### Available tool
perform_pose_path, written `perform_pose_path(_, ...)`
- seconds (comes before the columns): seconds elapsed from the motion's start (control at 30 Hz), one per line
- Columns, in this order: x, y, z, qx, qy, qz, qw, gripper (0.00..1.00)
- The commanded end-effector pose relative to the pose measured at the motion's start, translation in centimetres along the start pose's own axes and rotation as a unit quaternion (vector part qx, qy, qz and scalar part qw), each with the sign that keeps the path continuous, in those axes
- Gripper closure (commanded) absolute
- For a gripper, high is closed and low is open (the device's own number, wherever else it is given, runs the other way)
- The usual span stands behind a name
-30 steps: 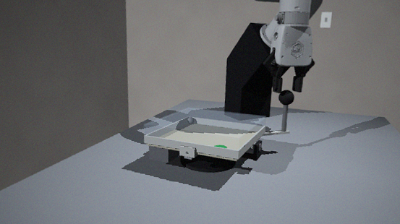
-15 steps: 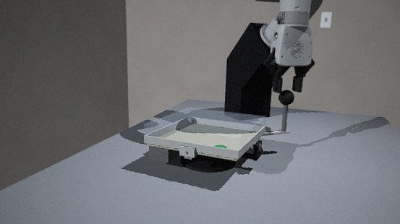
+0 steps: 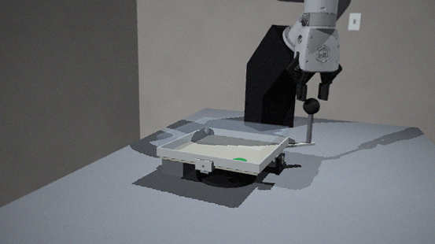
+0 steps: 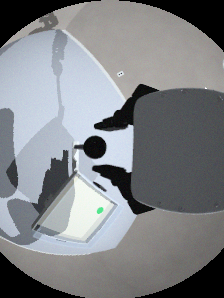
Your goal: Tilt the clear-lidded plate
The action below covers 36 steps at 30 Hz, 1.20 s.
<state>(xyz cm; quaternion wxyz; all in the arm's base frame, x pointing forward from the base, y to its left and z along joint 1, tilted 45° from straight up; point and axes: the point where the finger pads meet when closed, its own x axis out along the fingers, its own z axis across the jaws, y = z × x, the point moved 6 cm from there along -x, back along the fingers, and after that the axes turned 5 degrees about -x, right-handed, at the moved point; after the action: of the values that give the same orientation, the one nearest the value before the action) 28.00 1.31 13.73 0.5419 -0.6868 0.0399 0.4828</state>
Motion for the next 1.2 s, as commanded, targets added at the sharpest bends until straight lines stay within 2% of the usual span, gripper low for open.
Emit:
perform_pose_path(0.0, 0.0, 0.0, 0.0, 0.000, 0.001, 0.000, 1.000, 0.39)
perform_pose_path(0.53, 0.3, 0.0, 0.0, 0.000, 0.001, 0.000, 1.000, 0.39)
perform_pose_path(1.17, 1.8, 0.0, 0.0, 0.000, 0.001, 0.000, 1.000, 0.39)
